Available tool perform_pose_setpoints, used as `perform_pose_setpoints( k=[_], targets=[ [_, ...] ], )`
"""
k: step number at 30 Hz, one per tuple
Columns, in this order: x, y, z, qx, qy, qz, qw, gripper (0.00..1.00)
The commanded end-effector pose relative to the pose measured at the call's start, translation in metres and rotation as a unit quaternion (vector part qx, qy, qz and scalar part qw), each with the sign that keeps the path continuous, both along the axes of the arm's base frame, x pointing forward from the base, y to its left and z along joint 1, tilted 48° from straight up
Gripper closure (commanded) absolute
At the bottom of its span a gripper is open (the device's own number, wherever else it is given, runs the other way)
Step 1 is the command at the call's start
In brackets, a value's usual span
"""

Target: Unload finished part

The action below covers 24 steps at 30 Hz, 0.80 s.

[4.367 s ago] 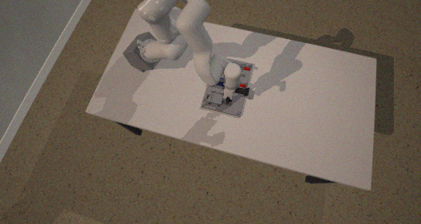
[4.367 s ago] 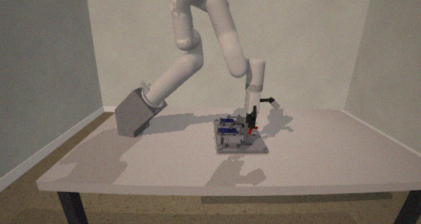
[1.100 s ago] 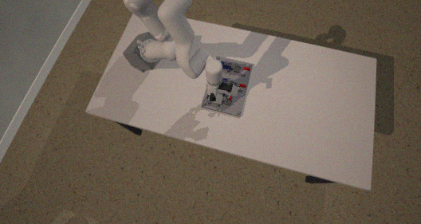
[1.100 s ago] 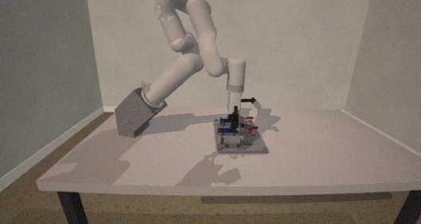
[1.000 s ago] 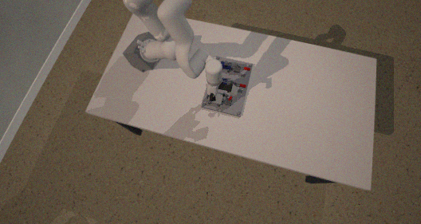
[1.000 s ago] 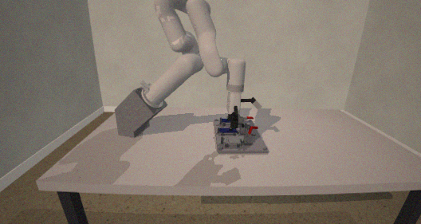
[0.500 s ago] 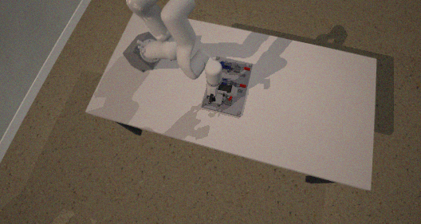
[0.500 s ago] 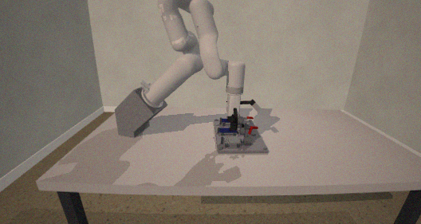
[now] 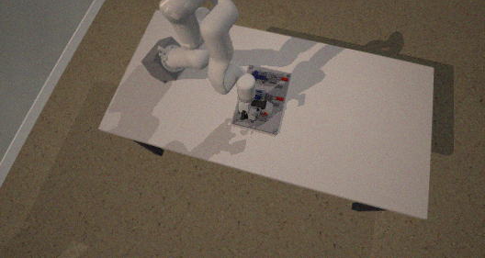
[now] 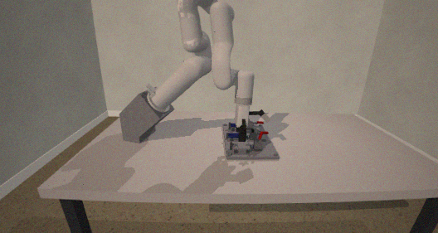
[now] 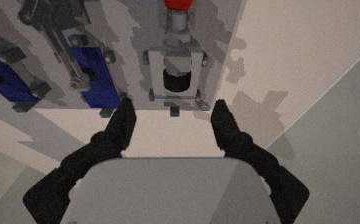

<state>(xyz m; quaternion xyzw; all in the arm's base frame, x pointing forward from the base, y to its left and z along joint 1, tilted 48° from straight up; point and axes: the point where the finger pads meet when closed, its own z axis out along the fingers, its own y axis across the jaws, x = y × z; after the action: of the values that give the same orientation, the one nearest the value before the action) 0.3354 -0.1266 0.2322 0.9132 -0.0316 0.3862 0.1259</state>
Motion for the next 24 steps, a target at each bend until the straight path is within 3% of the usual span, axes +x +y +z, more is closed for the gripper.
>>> perform_pose_setpoints(
  k=[1,24],
  targets=[
    [0.0107,-0.0039,-0.0047,-0.001,-0.003,0.000,1.000,0.00],
    [0.0127,-0.0046,-0.0067,-0.001,-0.003,0.000,1.000,0.00]
  ],
)
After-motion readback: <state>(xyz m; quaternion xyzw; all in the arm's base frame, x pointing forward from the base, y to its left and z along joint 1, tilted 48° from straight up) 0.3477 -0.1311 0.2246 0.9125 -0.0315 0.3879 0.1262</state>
